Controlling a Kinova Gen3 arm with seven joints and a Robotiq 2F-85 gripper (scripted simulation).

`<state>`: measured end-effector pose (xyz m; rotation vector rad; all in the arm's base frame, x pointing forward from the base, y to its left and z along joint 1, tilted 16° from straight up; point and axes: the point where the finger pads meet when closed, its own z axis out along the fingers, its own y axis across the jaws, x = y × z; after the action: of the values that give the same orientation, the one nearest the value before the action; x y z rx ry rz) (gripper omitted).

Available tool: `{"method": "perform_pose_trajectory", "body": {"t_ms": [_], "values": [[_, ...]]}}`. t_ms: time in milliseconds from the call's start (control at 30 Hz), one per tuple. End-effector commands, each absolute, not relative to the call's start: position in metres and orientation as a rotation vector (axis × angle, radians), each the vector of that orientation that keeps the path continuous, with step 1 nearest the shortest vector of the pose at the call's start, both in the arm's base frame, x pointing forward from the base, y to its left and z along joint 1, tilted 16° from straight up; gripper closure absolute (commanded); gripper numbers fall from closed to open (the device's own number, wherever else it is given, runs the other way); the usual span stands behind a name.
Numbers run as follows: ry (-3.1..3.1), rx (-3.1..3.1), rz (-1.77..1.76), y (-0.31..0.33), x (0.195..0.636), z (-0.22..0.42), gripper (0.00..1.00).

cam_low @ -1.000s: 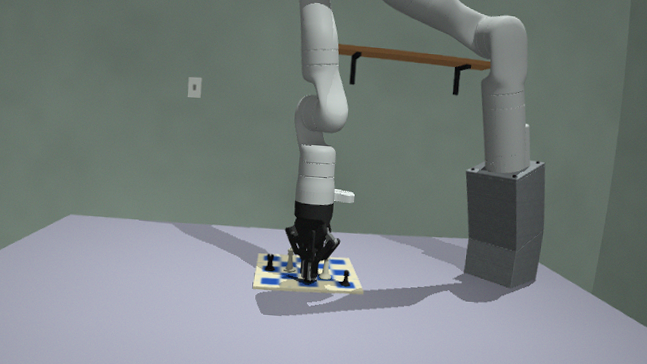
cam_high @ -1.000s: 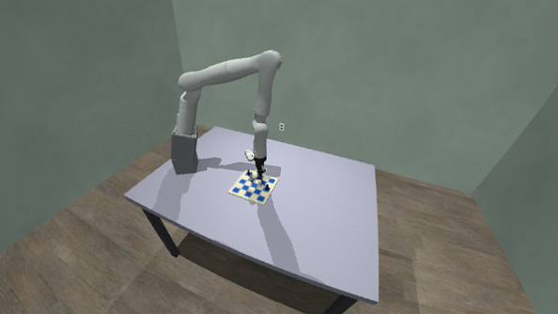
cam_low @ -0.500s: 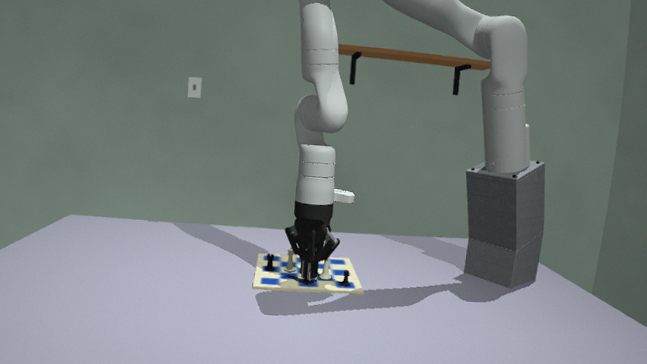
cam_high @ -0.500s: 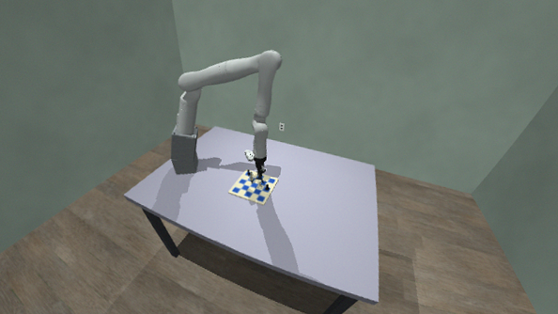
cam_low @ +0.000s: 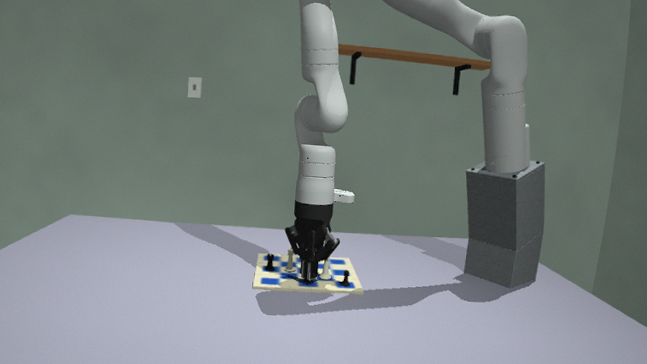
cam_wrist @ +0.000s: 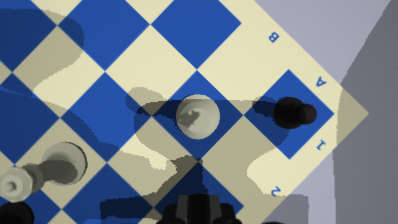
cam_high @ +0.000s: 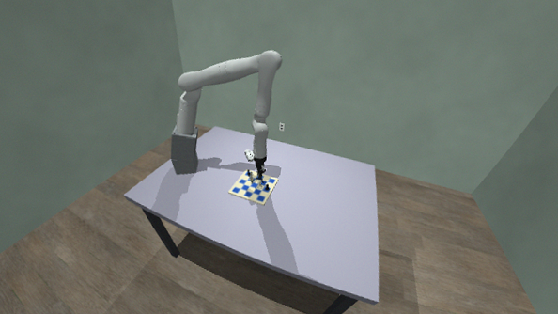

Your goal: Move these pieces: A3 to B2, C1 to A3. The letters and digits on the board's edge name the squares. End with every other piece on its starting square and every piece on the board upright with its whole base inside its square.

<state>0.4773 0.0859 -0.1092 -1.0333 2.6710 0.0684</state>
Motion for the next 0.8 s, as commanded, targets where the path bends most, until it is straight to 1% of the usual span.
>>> {"method": "perform_pose_trajectory", "body": {"t_ms": [0,767], "values": [[2.670,-1.033,0.068,0.0858,0.4779,-0.1085,1.00],[2.670,-1.033,0.068,0.0863,0.4786,-0.1117,1.00]]}}
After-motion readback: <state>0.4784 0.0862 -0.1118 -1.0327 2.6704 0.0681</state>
